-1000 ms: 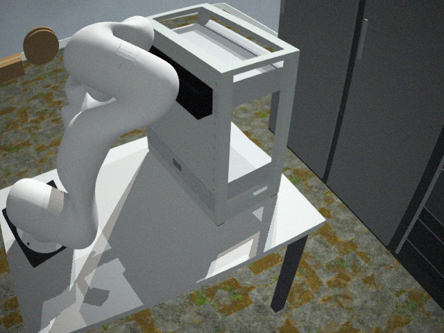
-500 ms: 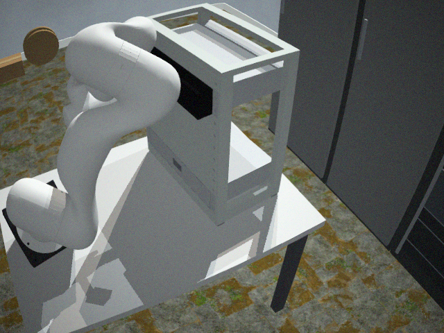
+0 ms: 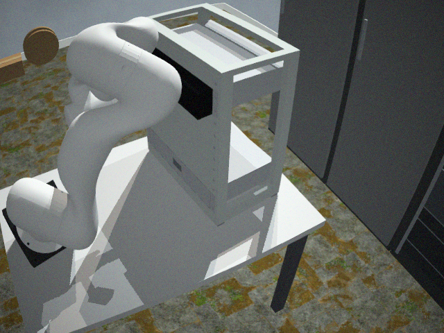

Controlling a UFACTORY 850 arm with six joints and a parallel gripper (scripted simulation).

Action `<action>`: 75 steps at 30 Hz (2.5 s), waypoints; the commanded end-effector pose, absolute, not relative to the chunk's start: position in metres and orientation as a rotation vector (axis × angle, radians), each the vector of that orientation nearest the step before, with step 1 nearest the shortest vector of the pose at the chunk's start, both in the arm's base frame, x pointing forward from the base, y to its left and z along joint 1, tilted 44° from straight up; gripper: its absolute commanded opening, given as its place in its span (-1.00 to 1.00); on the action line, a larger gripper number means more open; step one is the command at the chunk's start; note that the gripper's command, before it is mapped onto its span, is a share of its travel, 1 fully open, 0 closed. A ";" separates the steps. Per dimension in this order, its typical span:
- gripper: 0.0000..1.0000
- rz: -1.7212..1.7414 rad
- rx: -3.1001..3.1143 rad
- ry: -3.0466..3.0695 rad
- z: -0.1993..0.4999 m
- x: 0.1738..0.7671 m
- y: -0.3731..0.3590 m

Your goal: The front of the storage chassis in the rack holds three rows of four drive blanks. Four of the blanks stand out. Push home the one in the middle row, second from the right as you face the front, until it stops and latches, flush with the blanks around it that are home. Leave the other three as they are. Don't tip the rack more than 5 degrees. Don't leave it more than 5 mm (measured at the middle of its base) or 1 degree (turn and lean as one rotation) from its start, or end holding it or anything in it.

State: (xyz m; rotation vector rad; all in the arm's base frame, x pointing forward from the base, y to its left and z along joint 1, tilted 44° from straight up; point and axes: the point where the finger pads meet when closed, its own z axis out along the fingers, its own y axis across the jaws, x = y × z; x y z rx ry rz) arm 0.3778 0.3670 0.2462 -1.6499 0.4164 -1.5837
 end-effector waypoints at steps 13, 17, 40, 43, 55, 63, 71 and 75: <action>-1.00 -1.583 -1.648 0.417 0.248 0.387 0.371; -1.00 -1.583 -1.648 0.417 0.248 0.387 0.371; -1.00 -1.583 -1.648 0.417 0.249 0.398 0.375; -1.00 -1.583 -1.648 0.417 0.249 0.399 0.375; -1.00 -1.583 -1.648 0.417 0.249 0.400 0.375; -1.00 -1.583 -1.648 0.417 0.249 0.402 0.376; -1.00 -1.583 -1.648 0.417 0.249 0.402 0.376; -1.00 -1.583 -1.648 0.417 0.250 0.404 0.377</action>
